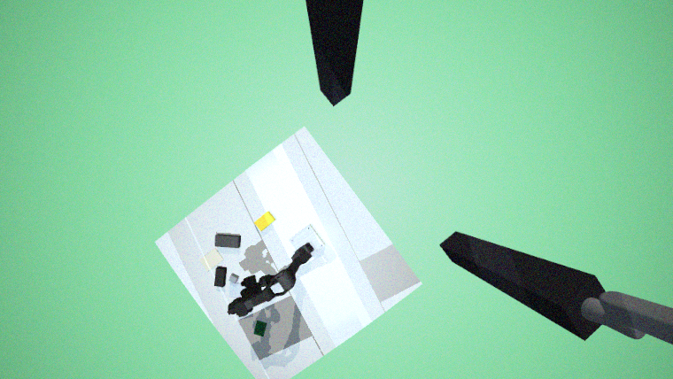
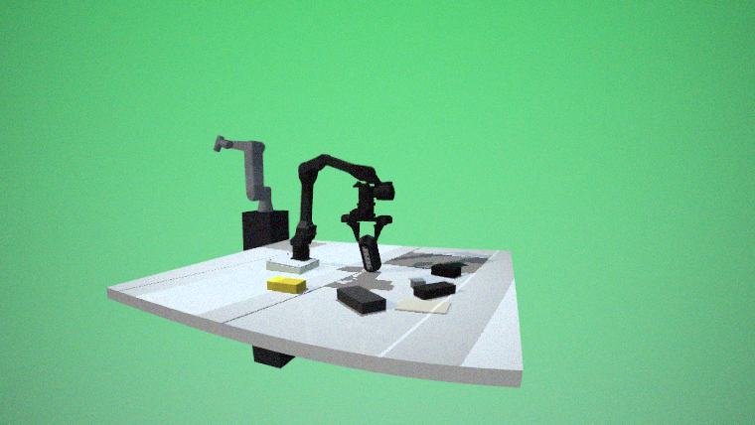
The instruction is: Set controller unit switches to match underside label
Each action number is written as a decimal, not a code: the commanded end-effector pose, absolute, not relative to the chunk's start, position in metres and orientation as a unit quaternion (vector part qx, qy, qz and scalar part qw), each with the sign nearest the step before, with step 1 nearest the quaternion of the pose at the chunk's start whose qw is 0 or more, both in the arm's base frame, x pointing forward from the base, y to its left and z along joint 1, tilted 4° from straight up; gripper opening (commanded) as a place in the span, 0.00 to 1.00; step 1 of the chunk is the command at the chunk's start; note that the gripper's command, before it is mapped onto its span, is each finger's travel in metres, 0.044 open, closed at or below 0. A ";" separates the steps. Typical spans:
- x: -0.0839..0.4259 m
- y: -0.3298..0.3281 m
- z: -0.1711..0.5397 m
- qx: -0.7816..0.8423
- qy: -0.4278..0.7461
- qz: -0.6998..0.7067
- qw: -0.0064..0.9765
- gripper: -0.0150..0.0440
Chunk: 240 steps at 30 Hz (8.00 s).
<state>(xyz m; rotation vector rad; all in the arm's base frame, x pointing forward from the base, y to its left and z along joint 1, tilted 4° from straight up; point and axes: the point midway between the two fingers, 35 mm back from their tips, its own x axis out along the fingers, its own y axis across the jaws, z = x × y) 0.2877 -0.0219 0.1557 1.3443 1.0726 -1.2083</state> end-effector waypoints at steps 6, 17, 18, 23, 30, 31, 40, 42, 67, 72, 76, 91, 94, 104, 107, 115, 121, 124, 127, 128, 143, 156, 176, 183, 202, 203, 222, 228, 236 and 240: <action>0.286 -0.029 0.152 0.553 0.445 -0.499 0.497 0.83; 0.285 -0.037 0.149 0.553 0.445 -0.500 0.497 0.83; 0.285 -0.038 0.149 0.553 0.445 -0.500 0.497 0.82; 0.285 -0.042 0.147 0.553 0.445 -0.500 0.497 0.82; 0.285 -0.047 0.145 0.553 0.445 -0.500 0.497 0.82; 0.285 -0.047 0.144 0.553 0.445 -0.500 0.497 0.82; 0.284 -0.054 0.141 0.552 0.444 -0.500 0.497 0.82; 0.284 -0.055 0.140 0.552 0.444 -0.500 0.497 0.82; 0.284 -0.071 0.130 0.552 0.444 -0.501 0.498 0.82; 0.283 -0.075 0.128 0.552 0.444 -0.501 0.498 0.82; 0.283 -0.077 0.126 0.552 0.444 -0.501 0.498 0.82; 0.283 -0.086 0.118 0.551 0.444 -0.501 0.498 0.82; 0.283 -0.087 0.117 0.551 0.444 -0.501 0.498 0.82; 0.283 -0.093 0.111 0.551 0.444 -0.501 0.498 0.82; 0.283 -0.094 0.109 0.551 0.443 -0.501 0.498 0.82; 0.283 -0.096 0.105 0.551 0.443 -0.501 0.498 0.82; 0.284 -0.096 0.101 0.551 0.443 -0.501 0.498 0.82; 0.284 -0.096 0.099 0.551 0.443 -0.501 0.498 0.82; 0.284 -0.096 0.097 0.551 0.443 -0.501 0.498 0.82; 0.284 -0.096 0.097 0.551 0.443 -0.501 0.498 0.82; 0.285 -0.096 0.087 0.551 0.443 -0.501 0.498 0.82; 0.286 -0.096 0.077 0.551 0.443 -0.501 0.498 0.82; 0.288 -0.096 0.063 0.551 0.444 -0.501 0.498 0.82; 0.288 -0.096 0.059 0.551 0.444 -0.501 0.498 0.82; 0.288 -0.098 0.060 0.550 0.441 -0.503 0.500 1.00; 0.288 -0.098 0.060 0.550 0.441 -0.503 0.500 1.00; 0.291 -0.037 0.100 0.552 0.442 -0.501 0.499 1.00; 0.291 -0.037 0.100 0.552 0.442 -0.501 0.499 1.00; 0.287 -0.037 0.142 0.551 0.445 -0.500 0.498 1.00; 0.286 -0.037 0.149 0.551 0.445 -0.500 0.498 1.00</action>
